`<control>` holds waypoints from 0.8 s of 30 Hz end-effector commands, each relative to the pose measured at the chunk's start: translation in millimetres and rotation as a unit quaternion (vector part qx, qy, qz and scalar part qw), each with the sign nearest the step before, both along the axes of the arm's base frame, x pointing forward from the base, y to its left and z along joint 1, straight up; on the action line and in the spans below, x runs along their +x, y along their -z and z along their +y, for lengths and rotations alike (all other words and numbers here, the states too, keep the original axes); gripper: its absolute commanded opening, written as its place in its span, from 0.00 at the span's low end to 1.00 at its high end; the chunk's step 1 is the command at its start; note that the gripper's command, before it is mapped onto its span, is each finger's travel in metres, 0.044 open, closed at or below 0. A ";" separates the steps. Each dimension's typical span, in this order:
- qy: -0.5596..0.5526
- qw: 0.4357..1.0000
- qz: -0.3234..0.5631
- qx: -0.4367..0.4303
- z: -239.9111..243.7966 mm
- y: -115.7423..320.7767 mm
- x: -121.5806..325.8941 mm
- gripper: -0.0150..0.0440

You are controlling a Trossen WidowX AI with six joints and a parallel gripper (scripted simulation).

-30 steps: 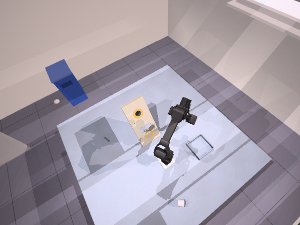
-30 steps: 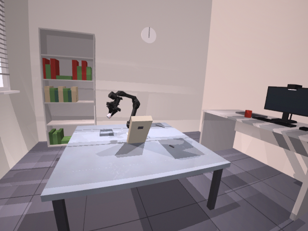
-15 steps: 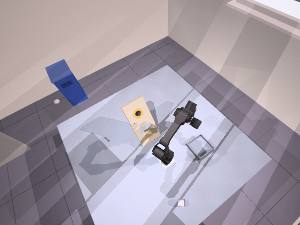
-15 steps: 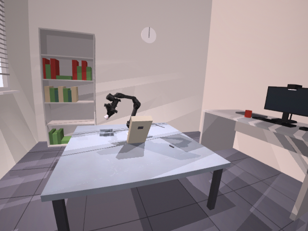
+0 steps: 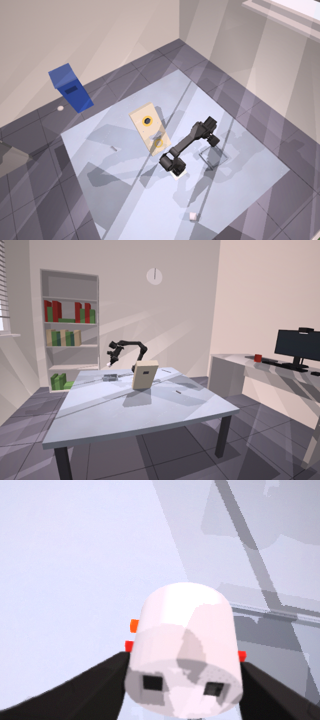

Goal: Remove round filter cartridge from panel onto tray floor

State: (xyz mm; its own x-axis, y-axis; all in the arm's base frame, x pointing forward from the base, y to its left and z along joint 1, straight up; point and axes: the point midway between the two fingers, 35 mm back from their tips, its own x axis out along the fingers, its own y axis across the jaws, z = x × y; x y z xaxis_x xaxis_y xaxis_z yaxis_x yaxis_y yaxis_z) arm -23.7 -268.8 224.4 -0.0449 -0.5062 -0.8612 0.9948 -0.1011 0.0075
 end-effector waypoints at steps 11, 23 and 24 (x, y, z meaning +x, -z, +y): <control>0.120 0.993 0.004 -0.007 13.0 48.2 -64.0 0.25; 0.174 0.985 0.007 -0.007 26.4 75.3 -91.4 0.25; 0.174 0.985 0.007 -0.007 25.9 78.8 -91.6 0.25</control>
